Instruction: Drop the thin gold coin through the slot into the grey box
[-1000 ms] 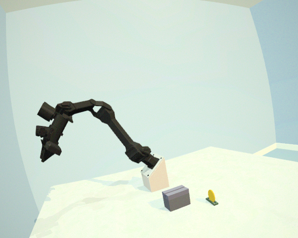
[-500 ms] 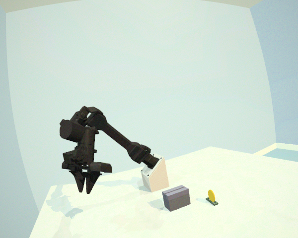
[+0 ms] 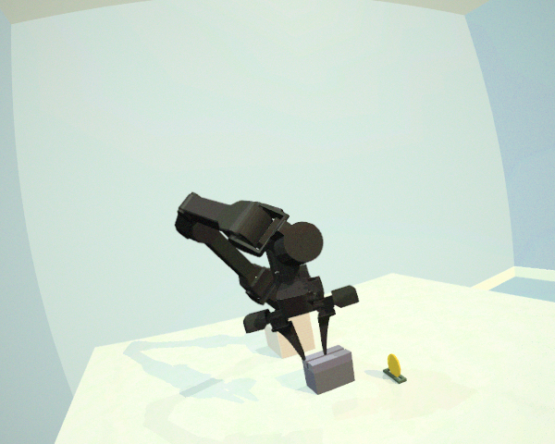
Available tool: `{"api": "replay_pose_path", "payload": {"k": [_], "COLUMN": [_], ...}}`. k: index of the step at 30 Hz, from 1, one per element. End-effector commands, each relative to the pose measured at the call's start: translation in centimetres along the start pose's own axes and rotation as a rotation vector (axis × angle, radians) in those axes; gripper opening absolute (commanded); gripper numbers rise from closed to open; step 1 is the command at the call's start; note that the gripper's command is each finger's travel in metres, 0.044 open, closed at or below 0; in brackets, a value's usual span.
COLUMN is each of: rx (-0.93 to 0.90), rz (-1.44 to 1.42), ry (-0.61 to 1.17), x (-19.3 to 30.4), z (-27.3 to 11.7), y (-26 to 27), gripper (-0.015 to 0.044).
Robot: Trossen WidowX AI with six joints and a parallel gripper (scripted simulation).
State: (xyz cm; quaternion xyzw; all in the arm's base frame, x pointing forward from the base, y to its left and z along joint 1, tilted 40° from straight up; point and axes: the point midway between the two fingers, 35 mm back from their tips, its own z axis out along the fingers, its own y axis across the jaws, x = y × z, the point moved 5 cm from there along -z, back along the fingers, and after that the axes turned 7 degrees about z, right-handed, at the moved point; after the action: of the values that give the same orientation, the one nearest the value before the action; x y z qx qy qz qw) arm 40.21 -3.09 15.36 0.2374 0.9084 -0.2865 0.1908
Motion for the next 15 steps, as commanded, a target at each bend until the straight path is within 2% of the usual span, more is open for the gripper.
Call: {"api": "replay_pose_path", "payload": {"k": [1, 9, 15], "rx": [0.001, 0.091, 0.102], "rz": [-0.094, -0.286, -0.301], "ry": [0.076, 0.185, 0.191], "x": [4.2, 14.8, 15.6], "z": [0.8, 1.9, 2.1], "y": [5.5, 13.6, 14.3], "gripper": [0.0161, 0.0161, 0.0161]}}
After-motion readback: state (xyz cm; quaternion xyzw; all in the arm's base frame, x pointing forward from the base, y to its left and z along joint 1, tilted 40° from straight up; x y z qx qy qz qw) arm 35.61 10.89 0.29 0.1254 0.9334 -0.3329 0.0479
